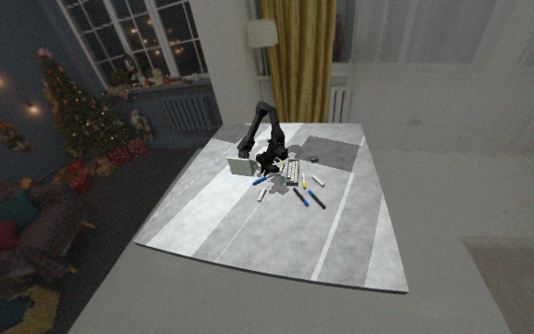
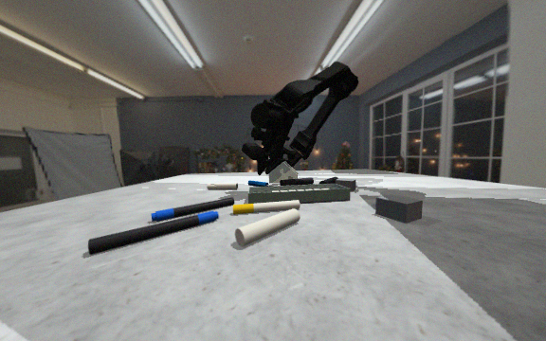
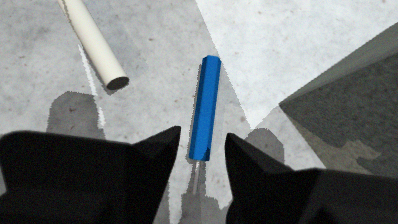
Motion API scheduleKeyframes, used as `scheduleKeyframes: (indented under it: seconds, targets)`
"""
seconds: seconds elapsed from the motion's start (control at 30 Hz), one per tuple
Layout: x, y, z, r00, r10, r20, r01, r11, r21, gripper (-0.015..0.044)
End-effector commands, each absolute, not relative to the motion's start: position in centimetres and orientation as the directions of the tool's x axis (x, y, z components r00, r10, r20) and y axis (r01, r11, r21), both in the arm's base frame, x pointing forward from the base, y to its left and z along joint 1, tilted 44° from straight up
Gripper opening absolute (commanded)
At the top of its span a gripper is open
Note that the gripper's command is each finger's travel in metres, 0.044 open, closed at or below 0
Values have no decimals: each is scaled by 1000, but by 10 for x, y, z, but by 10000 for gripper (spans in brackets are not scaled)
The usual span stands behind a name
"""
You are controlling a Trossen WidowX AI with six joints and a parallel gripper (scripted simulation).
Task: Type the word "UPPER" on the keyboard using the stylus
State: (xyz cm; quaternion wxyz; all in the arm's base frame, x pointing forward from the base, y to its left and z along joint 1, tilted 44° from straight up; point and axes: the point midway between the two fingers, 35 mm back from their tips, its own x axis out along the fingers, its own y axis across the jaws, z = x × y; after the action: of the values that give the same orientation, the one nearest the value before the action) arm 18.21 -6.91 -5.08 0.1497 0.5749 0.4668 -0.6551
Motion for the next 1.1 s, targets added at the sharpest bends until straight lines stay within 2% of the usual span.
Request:
scheduleKeyframes:
  seconds: [0.0,1.07]
  targets:
    - [181,-66,-54,-296,346,-890,728,-522,-445,150]
    - [181,-52,-68,-296,347,-890,728,-521,-445,150]
